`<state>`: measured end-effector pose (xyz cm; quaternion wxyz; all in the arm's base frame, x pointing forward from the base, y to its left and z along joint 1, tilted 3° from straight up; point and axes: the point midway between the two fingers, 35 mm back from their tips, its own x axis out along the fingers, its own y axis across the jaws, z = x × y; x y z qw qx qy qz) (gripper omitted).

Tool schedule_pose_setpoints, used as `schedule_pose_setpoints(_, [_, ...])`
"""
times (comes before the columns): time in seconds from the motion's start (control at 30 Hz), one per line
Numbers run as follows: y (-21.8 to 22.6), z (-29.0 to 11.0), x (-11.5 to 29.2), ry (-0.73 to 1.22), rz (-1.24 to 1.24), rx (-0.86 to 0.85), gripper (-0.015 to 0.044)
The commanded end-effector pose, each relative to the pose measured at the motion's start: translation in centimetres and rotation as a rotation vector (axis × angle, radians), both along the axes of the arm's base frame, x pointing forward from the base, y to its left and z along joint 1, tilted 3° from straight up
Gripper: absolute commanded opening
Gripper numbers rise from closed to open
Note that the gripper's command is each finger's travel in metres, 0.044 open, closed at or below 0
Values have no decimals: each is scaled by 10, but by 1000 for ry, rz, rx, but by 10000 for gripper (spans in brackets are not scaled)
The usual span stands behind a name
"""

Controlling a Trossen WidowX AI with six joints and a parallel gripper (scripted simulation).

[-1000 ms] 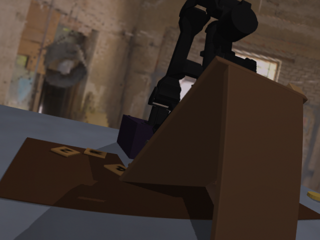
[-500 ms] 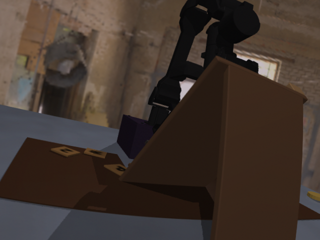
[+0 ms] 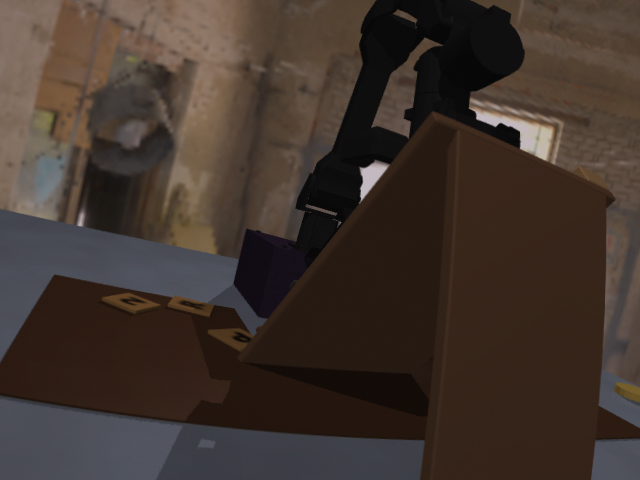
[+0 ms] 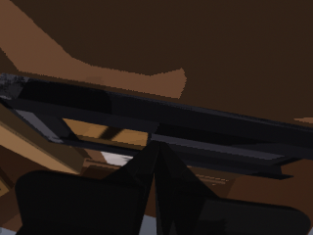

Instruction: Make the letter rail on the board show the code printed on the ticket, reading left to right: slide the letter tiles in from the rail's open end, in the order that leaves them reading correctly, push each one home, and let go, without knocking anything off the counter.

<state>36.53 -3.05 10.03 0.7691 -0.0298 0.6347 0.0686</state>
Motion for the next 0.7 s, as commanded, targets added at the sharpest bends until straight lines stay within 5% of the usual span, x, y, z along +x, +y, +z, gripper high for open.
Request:
schedule_pose_setpoints(0.0, [-1,0,3,-4,-6,-4,0])
schedule_pose_setpoints(0.67, [3,-2,3,-4,-6,-4,0])
